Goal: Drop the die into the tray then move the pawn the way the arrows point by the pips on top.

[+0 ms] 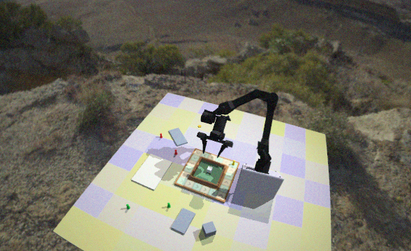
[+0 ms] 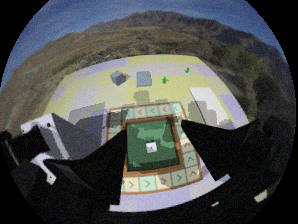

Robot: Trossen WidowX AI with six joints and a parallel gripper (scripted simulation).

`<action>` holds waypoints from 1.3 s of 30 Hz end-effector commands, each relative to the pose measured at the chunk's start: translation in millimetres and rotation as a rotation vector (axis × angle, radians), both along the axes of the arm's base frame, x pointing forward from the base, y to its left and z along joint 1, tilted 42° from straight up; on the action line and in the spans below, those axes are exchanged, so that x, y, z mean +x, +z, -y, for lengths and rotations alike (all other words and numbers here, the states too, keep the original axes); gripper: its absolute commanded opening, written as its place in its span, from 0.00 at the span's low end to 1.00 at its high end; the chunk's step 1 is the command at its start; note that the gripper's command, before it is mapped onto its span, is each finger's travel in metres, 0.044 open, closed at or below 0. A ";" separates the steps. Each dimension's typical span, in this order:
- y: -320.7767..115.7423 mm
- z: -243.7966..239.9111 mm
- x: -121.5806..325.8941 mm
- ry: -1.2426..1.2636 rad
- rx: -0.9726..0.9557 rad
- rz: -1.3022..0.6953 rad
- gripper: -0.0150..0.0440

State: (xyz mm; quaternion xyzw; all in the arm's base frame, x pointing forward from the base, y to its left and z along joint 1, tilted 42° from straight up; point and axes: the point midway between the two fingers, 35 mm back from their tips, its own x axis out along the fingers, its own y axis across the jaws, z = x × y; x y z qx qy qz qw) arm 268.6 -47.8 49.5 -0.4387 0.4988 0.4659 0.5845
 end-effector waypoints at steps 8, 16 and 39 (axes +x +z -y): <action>-44.9 9.9 -5.0 -0.054 -0.689 -0.191 1.00; -43.5 12.0 -7.6 -0.115 -0.731 -0.165 0.91; 2.8 89.8 -135.8 -2.116 -0.517 0.574 0.59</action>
